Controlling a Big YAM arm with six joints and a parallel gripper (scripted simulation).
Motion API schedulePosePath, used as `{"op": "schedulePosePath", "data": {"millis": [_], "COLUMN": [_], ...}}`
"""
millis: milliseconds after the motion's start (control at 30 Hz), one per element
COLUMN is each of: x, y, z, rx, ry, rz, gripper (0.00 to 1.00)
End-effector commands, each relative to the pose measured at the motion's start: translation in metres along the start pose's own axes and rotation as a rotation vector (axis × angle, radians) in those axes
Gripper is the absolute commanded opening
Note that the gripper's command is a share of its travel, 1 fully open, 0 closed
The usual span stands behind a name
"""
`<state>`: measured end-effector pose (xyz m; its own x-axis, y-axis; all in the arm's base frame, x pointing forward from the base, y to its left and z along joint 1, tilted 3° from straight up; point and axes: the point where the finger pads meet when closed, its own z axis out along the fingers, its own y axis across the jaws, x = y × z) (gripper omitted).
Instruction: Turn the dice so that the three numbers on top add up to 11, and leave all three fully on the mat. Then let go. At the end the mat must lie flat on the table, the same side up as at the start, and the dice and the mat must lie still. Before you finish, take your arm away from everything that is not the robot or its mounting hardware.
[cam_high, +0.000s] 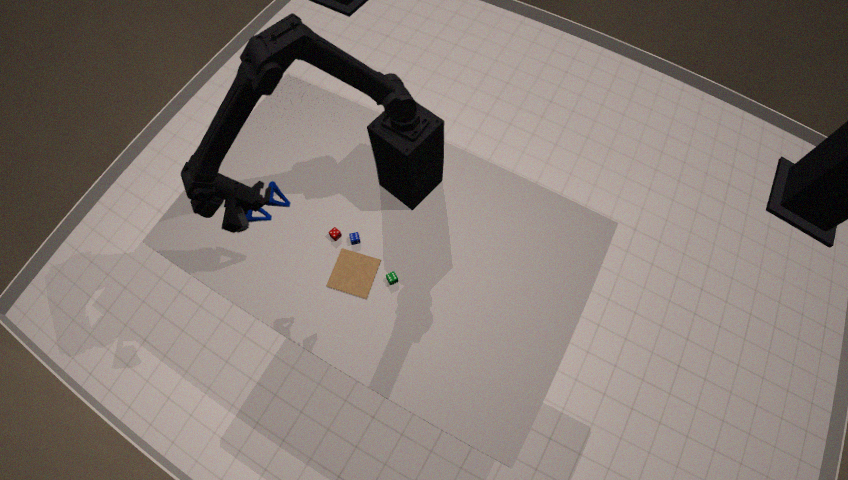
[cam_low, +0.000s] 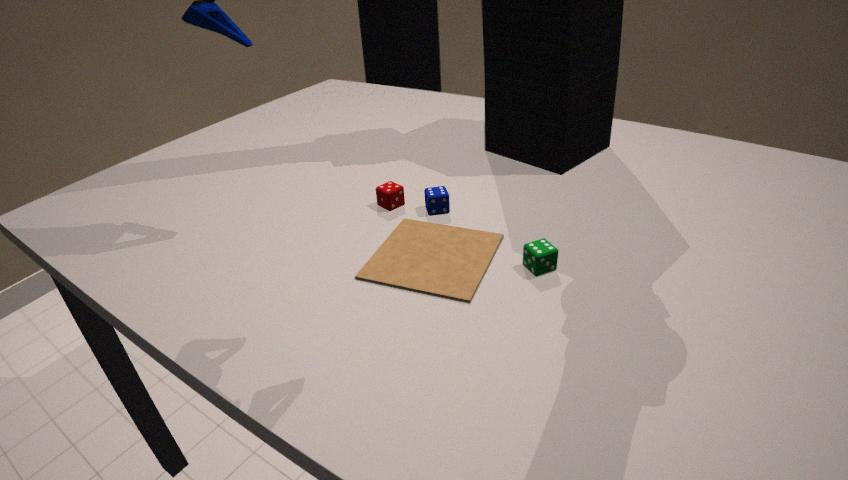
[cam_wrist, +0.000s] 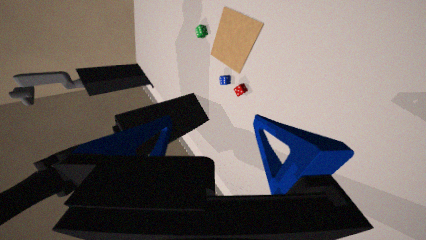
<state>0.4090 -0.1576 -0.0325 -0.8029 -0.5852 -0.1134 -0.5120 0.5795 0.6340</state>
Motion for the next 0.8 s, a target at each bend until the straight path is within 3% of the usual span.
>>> {"op": "schedulePosePath", "data": {"millis": [0,33,67,133,200,367,400,500,600,700,767], "x": [-0.047,-0.056,-0.056,-0.076,-0.076,-0.111,-0.112,-0.120,-0.121,-0.119,-0.119], "y": [0.015,0.018,0.018,0.026,0.026,0.061,0.063,0.091,0.116,0.132,0.132], "z": [0.021,0.040,0.040,0.082,0.082,0.187,0.189,0.240,0.274,0.292,0.292], "rx": [0.093,0.126,0.126,0.204,0.204,0.437,0.437,0.562,0.652,0.700,0.700], "ry": [0.068,0.100,0.100,0.161,0.161,0.255,0.255,0.255,0.229,0.203,0.203], "rz": [-0.059,-0.075,-0.075,-0.112,-0.112,-0.229,-0.229,-0.300,-0.358,-0.394,-0.394], "gripper": [1.00,1.00,1.00,1.00,1.00,1.00,1.00,1.00,1.00,1.00,1.00]}}
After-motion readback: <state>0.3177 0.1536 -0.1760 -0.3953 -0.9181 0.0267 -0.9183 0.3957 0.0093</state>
